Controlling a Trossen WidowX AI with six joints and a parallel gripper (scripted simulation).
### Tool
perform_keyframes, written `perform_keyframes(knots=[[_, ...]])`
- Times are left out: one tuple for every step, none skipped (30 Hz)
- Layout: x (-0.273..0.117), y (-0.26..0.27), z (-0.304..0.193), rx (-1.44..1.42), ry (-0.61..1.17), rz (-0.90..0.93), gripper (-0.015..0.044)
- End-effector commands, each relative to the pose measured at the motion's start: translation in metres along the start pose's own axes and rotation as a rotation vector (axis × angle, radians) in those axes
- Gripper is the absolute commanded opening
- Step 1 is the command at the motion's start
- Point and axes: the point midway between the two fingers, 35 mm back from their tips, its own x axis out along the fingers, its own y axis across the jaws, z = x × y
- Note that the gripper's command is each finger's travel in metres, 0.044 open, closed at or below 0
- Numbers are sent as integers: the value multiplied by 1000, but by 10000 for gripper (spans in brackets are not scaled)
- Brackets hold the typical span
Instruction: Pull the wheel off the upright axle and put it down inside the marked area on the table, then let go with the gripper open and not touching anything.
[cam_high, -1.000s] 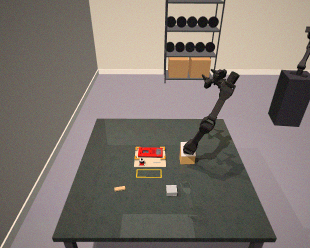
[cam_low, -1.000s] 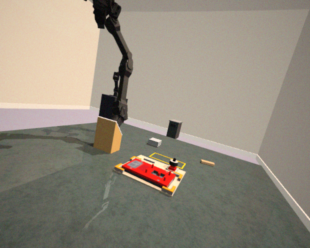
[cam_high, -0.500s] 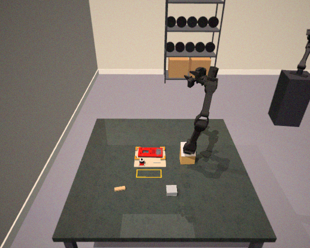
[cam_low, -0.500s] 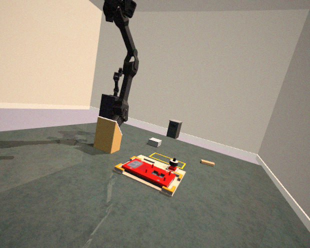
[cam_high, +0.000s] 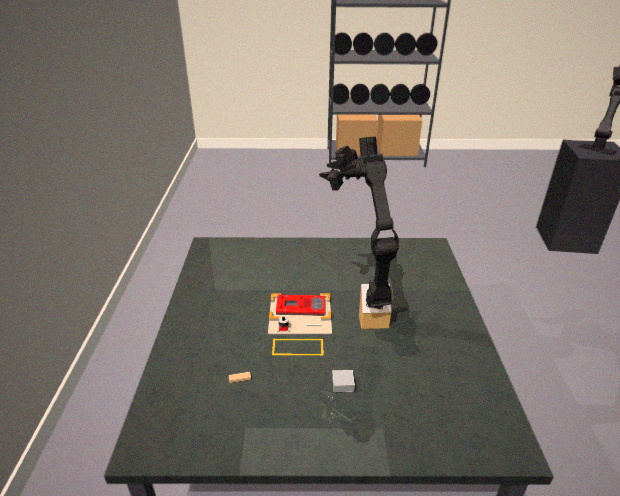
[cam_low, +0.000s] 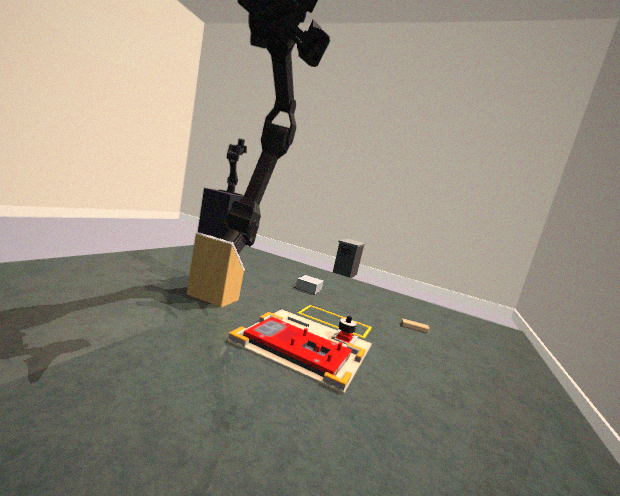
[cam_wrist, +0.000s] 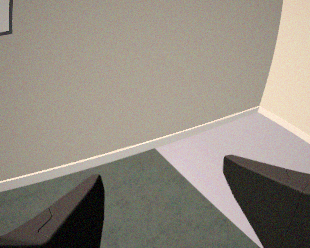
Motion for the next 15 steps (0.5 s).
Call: perform_keyframes(knots=[[37, 22, -16, 7, 86, 54, 300], [48, 29, -21, 5, 110, 70, 300], [58, 36, -26, 3, 135, 87, 300], [67, 44, -31, 0, 159, 103, 300], [77, 52, -36, -2, 184, 119, 300], [86, 60, -42, -5, 209, 135, 300], [95, 68, -48, -9, 234, 150, 300], [103, 76, -54, -12, 259, 165, 300], [112, 84, -61, -16, 285, 180, 300], [120, 92, -68, -20, 311, 194, 300], [127, 100, -75, -24, 337, 209, 300], [135, 109, -82, -28, 364, 223, 300], [142, 117, -90, -33, 392, 236, 300], [149, 126, -98, -38, 419, 250, 300], [156, 134, -106, -43, 446, 263, 300]])
